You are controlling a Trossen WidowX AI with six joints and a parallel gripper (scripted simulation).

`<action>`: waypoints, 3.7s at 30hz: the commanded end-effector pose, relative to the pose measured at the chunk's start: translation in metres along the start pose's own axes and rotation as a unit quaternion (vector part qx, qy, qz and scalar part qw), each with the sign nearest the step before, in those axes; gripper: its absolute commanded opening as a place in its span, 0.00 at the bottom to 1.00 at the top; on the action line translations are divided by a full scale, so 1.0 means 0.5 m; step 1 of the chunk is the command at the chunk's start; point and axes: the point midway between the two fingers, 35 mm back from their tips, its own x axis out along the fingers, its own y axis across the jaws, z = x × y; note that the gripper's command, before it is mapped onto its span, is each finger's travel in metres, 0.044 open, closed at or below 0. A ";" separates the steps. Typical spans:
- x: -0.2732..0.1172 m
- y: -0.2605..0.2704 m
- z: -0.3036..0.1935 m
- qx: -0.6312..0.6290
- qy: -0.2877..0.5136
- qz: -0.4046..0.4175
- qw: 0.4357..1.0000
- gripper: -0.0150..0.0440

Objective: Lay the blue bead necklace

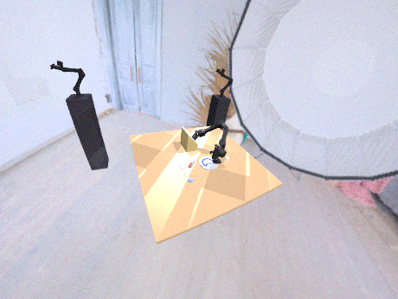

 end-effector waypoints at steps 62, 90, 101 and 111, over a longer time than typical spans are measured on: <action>-0.012 -0.024 0.014 0.002 0.001 0.000 1.000 1.00; -0.068 -0.026 -0.011 -0.074 0.002 0.000 0.997 0.46; -0.050 -0.029 -0.009 -0.075 0.002 -0.003 0.997 0.46; -0.018 -0.028 -0.010 -0.074 0.002 -0.001 0.997 0.46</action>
